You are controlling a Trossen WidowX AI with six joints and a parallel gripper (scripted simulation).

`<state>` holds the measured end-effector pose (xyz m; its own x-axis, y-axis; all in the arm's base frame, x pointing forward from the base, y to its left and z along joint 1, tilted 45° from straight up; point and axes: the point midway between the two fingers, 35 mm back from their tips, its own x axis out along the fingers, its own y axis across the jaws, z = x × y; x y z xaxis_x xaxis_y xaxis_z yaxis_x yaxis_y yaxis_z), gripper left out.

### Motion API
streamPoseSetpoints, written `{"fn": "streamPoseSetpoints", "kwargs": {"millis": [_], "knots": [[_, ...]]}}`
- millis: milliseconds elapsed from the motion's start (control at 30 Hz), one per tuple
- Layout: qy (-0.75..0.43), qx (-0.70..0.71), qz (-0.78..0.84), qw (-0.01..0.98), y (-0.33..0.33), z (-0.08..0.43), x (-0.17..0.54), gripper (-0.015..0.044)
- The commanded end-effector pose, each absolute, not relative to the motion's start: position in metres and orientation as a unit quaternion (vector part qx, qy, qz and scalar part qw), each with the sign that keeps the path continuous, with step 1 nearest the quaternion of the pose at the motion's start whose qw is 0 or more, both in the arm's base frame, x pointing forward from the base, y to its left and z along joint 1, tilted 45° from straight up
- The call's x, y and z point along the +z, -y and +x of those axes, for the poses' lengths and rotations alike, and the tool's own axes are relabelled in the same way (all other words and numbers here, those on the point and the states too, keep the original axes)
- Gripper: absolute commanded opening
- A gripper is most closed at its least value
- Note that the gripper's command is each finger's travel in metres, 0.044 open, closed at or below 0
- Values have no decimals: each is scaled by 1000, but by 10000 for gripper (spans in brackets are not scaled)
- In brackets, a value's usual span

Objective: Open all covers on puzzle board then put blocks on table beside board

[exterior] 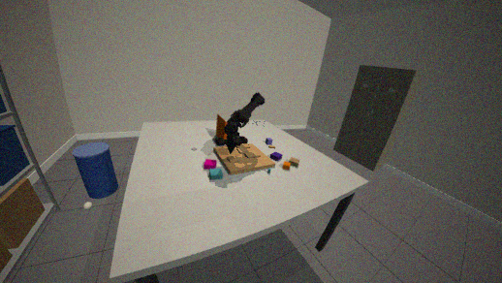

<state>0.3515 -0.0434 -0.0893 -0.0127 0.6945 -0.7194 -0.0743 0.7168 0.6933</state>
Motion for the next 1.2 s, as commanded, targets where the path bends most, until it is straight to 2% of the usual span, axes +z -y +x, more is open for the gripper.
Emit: {"fn": "streamPoseSetpoints", "kwargs": {"millis": [0, 1167], "knots": [[-650, 291, 242, 659, 39, 350, -92, 0], [-649, 292, 242, 659, 32, 371, -99, 0]]}}
